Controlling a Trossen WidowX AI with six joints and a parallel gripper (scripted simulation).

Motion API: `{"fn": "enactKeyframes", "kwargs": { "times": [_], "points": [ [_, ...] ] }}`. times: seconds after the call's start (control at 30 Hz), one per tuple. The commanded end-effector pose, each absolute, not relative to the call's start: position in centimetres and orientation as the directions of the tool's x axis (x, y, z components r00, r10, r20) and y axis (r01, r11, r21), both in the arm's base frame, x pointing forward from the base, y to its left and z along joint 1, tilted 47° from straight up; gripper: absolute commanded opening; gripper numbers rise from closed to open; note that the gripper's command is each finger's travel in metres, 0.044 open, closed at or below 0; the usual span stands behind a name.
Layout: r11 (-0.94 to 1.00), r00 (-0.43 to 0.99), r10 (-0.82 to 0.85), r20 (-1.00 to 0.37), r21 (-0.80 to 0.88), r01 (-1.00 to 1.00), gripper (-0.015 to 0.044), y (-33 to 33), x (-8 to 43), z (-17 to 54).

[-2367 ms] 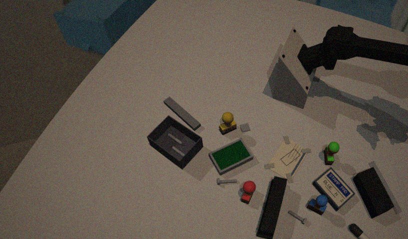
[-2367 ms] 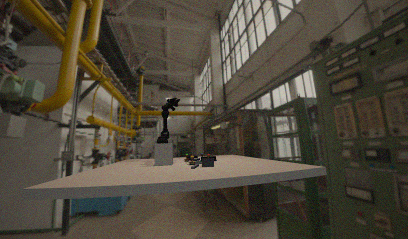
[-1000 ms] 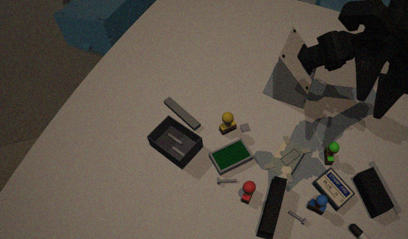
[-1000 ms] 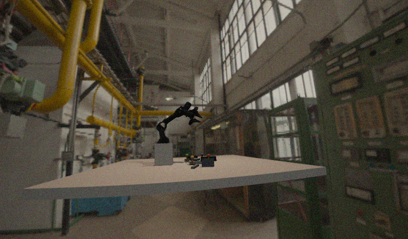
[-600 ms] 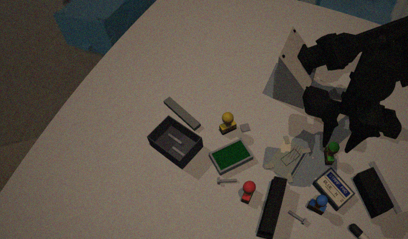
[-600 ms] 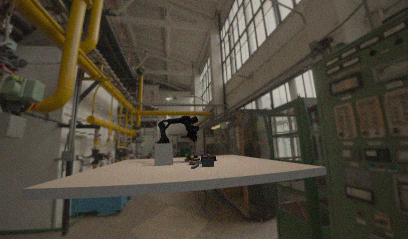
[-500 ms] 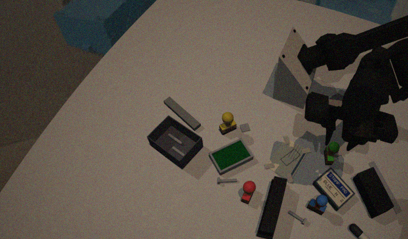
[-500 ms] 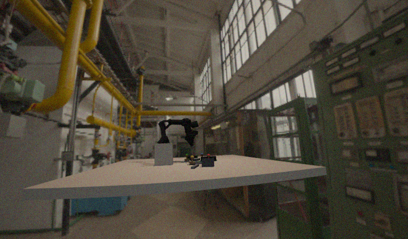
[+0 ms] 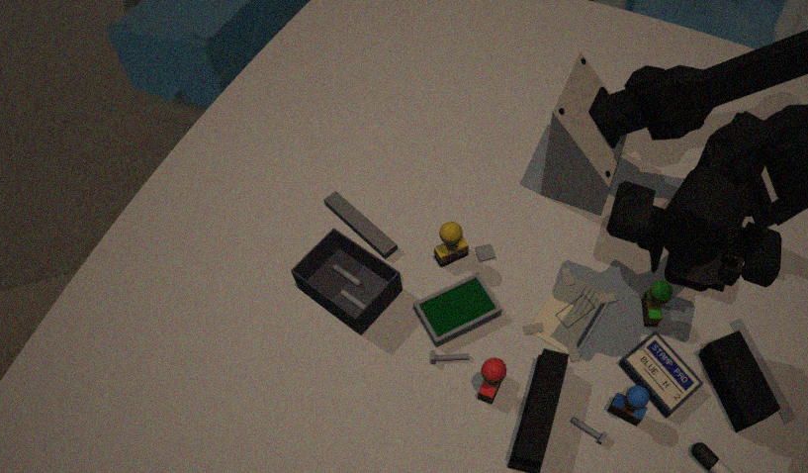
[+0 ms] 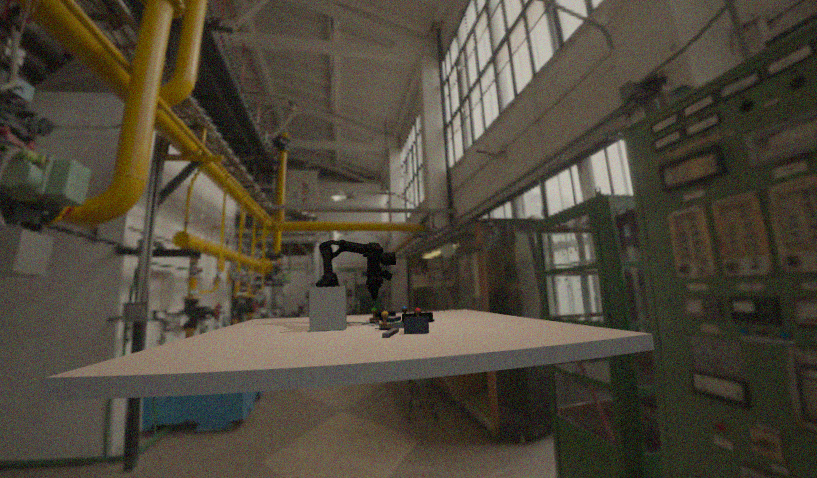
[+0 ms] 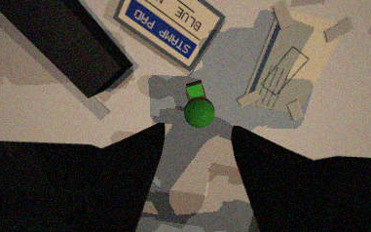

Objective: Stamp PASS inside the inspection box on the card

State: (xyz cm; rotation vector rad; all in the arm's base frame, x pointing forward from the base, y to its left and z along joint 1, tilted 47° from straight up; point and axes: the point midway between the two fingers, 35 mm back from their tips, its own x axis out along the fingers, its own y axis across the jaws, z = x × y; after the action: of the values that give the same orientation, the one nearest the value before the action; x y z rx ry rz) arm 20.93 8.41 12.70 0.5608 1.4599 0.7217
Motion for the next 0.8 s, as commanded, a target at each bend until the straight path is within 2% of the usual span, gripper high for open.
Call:
{"fn": "enactKeyframes", "kwargs": {
  "times": [0.0,0.77],
  "points": [
    [0.679,-0.041,0.729,-0.684,0.729,-0.087,0.0224,8.6,20.7,12.3],
    [0.683,-0.039,0.725,-0.688,0.725,-0.088,0.0224,11.2,20.8,9.6]
  ]
}}
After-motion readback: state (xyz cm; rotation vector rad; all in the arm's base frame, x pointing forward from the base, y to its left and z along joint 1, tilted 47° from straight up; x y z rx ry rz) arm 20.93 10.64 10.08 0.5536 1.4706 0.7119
